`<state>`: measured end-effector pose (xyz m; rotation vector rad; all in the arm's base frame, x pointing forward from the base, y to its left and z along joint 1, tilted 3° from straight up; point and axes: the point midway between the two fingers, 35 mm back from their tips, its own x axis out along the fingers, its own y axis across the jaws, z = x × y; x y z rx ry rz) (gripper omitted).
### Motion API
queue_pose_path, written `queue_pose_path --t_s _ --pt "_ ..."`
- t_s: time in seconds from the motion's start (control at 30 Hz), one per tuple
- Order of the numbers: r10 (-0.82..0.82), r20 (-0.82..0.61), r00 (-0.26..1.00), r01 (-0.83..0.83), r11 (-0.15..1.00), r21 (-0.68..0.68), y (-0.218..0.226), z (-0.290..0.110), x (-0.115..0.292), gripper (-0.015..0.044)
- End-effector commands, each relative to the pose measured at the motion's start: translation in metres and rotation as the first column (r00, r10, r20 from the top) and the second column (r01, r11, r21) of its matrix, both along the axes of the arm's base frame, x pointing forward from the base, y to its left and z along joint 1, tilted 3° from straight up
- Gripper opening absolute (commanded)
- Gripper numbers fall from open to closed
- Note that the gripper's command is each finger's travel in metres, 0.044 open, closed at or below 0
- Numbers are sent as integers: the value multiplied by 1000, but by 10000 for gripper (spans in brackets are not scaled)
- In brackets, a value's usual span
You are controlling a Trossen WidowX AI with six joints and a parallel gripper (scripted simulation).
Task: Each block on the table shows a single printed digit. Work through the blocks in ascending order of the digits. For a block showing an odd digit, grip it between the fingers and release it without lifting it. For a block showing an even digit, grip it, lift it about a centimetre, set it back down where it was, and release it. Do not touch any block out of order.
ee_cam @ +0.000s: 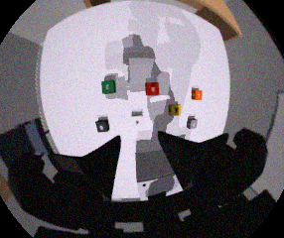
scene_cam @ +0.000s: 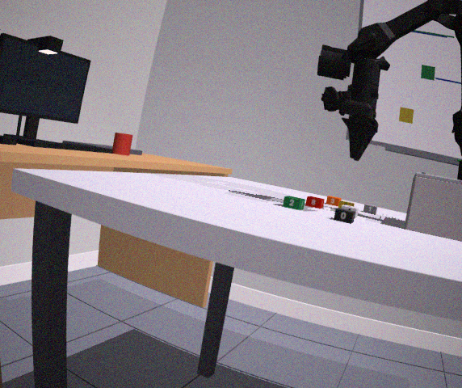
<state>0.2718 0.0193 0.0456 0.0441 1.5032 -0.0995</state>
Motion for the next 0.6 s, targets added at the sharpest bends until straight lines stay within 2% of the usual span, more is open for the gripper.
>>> queue_pose_path --t_s 0.0,0.03,0.33,0.57 --pt "-5 -9 1000 5 1000 -6 0 14 -5 138" --pt "-5 -9 1000 5 1000 -6 0 14 -5 120" --pt "-5 -8 1000 5 1000 -5 -2 15 -3 120" --pt "-6 0 1000 6 1000 -10 -52 23 65 120"
